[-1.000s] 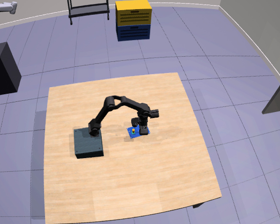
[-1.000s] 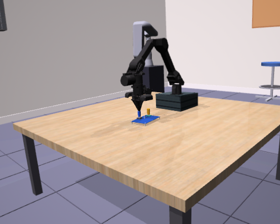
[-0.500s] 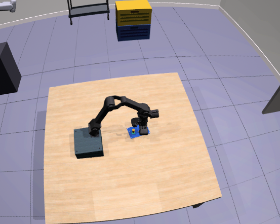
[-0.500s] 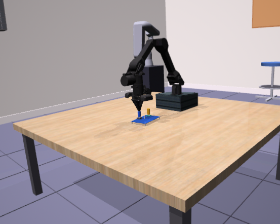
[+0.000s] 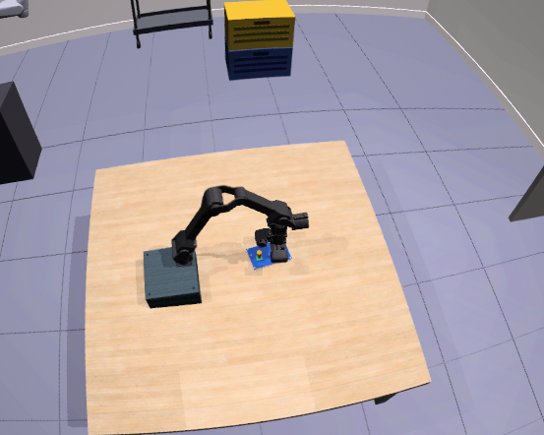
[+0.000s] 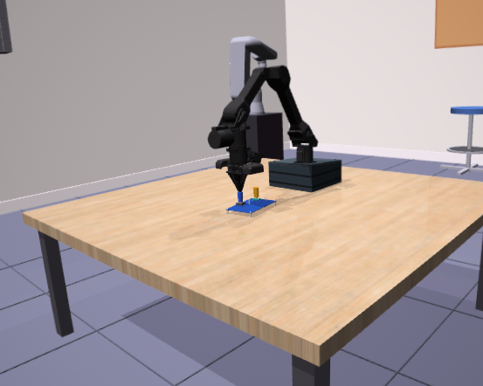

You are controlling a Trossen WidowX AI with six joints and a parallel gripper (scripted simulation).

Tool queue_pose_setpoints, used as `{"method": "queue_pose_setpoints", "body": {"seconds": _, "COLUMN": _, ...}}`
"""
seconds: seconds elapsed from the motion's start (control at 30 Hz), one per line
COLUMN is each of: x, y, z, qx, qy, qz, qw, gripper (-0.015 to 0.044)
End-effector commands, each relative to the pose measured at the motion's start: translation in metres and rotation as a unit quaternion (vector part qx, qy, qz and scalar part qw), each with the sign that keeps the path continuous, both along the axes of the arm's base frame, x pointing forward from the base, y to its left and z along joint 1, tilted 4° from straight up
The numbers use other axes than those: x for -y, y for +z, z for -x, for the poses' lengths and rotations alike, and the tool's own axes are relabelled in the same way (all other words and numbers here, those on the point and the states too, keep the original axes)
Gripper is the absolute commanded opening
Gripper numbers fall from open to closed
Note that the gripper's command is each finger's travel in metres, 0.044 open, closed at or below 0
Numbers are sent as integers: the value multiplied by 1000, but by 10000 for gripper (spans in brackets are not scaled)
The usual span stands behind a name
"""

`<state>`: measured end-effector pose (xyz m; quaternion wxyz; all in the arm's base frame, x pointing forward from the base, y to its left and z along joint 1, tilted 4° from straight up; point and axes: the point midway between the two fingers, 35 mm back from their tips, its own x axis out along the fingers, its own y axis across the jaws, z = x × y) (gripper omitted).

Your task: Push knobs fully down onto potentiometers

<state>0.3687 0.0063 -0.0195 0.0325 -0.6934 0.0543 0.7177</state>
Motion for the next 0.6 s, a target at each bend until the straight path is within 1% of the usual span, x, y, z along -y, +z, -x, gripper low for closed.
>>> {"method": "queue_pose_setpoints", "body": {"seconds": 0.0, "x": 1, "y": -1, "z": -1, "qx": 2, "qy": 2, "qz": 2, "qw": 1000, "gripper": 0}}
{"method": "queue_pose_setpoints", "body": {"seconds": 0.57, "x": 1, "y": 3, "z": -1, "qx": 2, "qy": 2, "qz": 2, "qw": 1000, "gripper": 0}}
